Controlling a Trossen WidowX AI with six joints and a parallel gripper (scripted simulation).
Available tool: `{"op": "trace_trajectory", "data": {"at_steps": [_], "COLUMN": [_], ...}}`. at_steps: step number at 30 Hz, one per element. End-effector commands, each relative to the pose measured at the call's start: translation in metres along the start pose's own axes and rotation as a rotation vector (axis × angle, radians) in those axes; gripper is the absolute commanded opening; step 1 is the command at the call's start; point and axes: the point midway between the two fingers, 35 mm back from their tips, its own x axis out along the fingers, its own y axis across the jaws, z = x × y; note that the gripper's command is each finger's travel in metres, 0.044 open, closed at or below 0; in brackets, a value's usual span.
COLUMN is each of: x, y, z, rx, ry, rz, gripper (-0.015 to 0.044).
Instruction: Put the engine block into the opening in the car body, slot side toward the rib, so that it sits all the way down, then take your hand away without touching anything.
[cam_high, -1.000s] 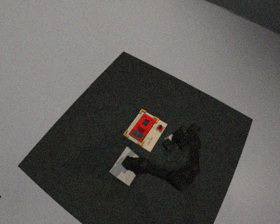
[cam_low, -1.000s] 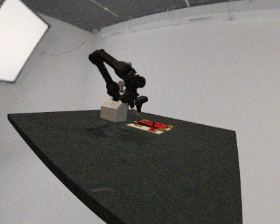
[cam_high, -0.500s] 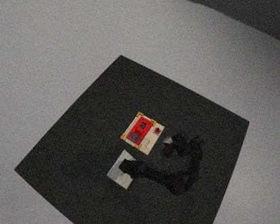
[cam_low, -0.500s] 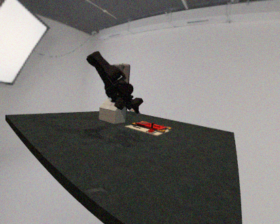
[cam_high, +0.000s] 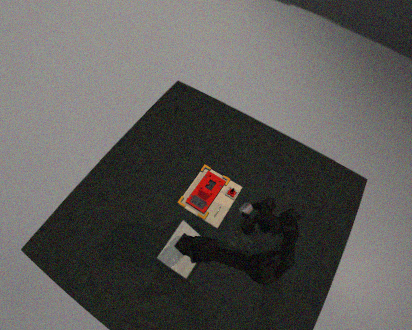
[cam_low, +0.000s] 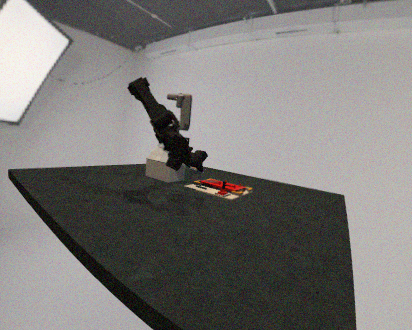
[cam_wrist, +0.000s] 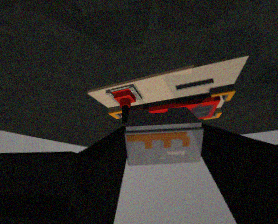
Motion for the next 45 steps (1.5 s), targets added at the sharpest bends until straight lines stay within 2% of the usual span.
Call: {"op": "trace_trajectory", "data": {"at_steps": [1,45], "x": [0.007,0.063], "y": [0.001,0.001], "z": [0.006,0.071], "rx": [-0.008,-0.008], "ry": [0.021,0.018], "rz": [0.006,0.004], "gripper": [0.0000,0.0000]}}
